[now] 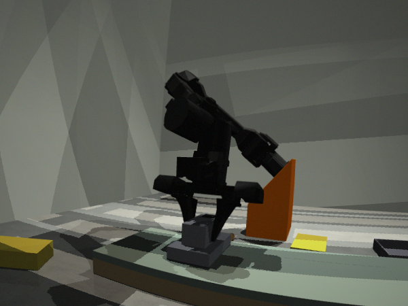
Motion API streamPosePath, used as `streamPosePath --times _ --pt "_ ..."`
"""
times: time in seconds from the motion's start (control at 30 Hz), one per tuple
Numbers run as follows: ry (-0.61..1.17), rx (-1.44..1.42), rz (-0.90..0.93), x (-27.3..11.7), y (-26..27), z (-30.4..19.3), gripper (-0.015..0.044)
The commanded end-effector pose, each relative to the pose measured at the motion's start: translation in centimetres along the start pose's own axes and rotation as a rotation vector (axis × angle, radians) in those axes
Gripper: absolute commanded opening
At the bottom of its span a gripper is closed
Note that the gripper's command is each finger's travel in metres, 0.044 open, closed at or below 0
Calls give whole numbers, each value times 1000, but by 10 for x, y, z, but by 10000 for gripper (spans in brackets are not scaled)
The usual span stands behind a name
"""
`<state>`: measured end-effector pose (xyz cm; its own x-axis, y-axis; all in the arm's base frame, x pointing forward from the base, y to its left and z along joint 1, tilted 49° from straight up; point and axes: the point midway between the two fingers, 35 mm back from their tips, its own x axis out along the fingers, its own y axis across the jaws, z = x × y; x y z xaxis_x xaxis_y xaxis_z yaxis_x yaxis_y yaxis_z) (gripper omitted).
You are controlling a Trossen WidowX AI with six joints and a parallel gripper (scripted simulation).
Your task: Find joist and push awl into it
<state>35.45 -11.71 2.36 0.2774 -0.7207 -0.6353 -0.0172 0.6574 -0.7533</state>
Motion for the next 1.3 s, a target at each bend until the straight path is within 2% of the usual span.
streamPosePath --times 0.0,0.87,1.27 --pt "1 1 -2 0 -16 0 0" --pt "0 1 -5 0 -95 0 0" --pt "0 3 -4 -1 -89 1 0"
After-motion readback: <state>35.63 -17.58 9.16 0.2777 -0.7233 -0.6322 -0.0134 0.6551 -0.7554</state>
